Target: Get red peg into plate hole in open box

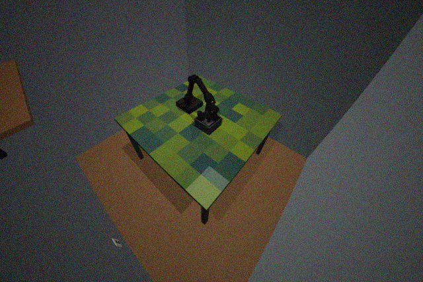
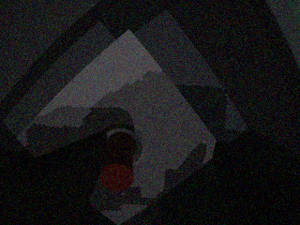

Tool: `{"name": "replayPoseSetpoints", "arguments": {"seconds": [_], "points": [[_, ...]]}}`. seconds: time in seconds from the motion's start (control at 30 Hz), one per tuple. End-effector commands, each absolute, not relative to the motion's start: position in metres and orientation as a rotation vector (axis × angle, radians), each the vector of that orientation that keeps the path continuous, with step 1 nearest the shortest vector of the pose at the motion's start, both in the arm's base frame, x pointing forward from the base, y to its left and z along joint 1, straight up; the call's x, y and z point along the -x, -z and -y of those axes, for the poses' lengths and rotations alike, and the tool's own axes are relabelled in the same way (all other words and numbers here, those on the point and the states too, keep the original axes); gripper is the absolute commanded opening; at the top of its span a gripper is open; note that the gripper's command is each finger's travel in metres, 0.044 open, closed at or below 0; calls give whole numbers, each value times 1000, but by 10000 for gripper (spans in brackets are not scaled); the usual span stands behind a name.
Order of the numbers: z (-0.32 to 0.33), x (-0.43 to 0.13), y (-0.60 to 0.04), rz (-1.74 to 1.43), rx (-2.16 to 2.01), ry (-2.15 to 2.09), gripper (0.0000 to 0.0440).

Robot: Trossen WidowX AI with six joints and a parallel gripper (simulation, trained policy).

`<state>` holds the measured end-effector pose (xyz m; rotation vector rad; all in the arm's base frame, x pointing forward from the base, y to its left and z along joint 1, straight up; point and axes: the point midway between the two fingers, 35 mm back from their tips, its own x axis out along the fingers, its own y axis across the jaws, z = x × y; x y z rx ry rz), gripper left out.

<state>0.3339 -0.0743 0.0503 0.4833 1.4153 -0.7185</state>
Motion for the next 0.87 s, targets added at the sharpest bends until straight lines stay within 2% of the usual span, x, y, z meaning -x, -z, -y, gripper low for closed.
{"name": "replayPoseSetpoints", "arguments": {"seconds": [0.0, 0.07, 0.5, 0.83], "points": [[67, -391, -63, -1274, -567, 606, 405], [67, -394, -65, -1268, -573, 600, 440], [58, -435, -95, -1246, -606, 496, 440], [57, -438, -97, -1241, -608, 488, 440]]}}
